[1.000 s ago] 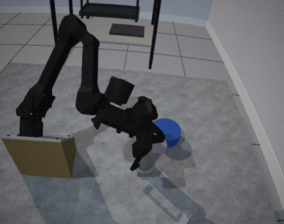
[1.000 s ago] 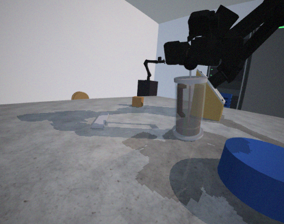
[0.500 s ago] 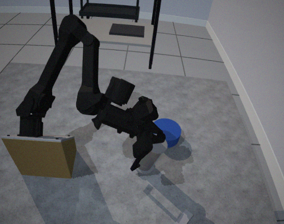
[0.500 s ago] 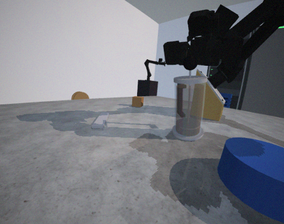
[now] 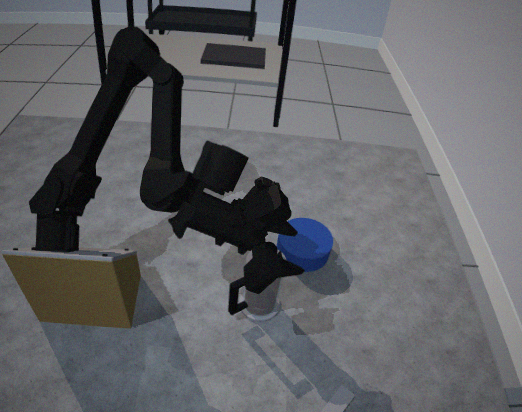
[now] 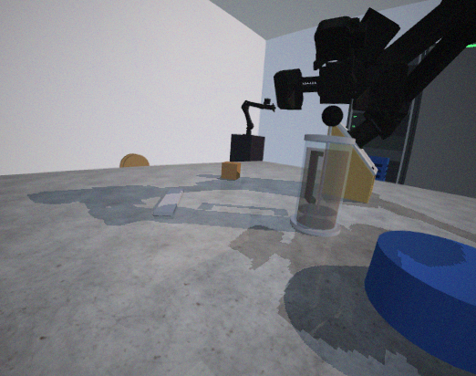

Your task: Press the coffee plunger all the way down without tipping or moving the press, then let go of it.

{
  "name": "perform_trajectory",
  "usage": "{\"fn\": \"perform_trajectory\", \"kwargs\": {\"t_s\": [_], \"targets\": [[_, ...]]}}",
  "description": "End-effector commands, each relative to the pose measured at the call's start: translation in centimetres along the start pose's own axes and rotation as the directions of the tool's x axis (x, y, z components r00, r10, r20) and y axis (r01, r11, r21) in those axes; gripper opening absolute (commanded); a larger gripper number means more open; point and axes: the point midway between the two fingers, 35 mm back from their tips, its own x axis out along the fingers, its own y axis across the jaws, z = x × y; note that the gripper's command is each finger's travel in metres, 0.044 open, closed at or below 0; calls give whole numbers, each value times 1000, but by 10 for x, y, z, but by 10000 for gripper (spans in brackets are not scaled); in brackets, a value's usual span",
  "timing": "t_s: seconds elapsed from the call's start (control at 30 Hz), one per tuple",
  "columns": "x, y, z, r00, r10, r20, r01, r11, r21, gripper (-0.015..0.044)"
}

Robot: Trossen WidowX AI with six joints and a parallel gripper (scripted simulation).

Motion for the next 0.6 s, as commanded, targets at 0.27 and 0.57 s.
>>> {"fn": "perform_trajectory", "kwargs": {"t_s": [0.27, 0.57], "targets": [[-33, 1, 26, 1000, -10, -12, 10, 1000, -4, 440], [-76, 6, 45, 1000, -5, -15, 5, 1000, 2, 440]]}}
